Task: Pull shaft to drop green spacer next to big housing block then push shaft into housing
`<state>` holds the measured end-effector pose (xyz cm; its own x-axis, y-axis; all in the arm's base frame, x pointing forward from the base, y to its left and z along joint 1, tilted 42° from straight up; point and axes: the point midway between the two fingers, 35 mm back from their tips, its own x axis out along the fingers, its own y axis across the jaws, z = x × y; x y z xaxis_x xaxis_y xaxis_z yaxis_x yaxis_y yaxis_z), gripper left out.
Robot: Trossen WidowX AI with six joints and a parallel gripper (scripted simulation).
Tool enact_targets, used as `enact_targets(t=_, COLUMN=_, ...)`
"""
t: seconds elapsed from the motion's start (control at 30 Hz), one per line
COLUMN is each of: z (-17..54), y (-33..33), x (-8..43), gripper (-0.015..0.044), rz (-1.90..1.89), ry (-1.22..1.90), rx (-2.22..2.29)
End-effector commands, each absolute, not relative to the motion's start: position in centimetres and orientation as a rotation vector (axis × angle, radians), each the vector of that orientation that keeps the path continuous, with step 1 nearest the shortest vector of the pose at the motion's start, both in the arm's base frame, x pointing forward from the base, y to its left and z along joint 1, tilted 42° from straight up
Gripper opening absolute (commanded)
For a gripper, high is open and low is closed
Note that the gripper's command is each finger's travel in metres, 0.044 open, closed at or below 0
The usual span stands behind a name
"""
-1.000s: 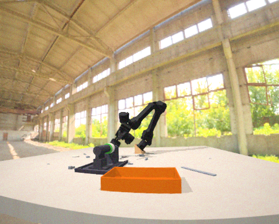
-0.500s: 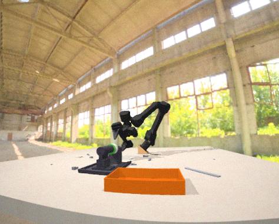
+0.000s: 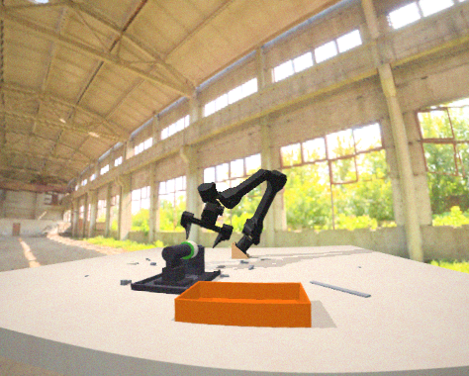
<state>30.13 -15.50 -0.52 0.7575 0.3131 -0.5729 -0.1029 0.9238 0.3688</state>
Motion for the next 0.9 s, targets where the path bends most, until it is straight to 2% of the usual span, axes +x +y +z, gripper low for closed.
enact_targets(t=0.0, z=0.45, y=-15.70, x=30.47, gripper=0.0440, rz=0.110, ry=0.738, rx=0.747)
enact_targets(t=0.87, z=0.30, y=-15.63, x=30.68, gripper=0.0440, rz=0.110, ry=0.739, rx=0.746)
